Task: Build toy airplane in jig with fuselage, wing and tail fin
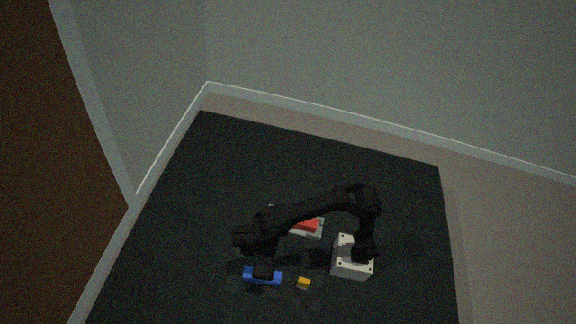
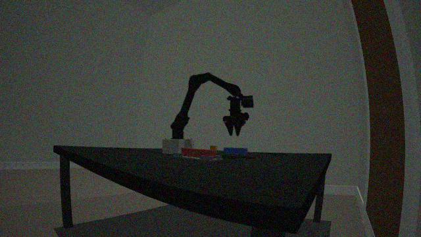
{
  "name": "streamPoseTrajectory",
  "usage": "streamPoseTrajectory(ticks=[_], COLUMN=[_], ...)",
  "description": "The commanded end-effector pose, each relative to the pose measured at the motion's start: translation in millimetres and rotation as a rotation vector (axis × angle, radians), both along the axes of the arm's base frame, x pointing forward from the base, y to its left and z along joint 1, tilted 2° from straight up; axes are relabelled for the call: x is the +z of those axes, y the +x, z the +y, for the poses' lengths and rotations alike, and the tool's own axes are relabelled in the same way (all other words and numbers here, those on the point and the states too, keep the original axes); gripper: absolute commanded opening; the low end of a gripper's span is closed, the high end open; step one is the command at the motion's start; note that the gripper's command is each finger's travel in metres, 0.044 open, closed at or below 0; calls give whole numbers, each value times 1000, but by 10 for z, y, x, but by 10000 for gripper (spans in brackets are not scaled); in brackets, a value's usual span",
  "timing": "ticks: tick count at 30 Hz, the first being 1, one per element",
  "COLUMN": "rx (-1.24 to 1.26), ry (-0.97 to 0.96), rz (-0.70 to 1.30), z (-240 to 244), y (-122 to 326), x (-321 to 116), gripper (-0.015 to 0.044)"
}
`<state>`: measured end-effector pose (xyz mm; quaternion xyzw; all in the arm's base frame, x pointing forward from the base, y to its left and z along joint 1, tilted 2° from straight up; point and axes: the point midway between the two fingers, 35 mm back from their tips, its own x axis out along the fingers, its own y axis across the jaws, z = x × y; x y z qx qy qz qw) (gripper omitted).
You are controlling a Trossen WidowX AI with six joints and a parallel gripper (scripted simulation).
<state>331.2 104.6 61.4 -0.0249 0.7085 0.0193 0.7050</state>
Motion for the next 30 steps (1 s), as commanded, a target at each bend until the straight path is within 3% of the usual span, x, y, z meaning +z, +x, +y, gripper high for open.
streamPoseTrajectory(ticks=[1,6,10,30], rx=[-13,-13,-13,-13], ry=[2,2,2,2], rz=[0,0,0,0], z=[235,236,233,233], y=[-17,-16,-20,-17], x=[-25,-53,-376,-681], gripper=[440,440,440,440])
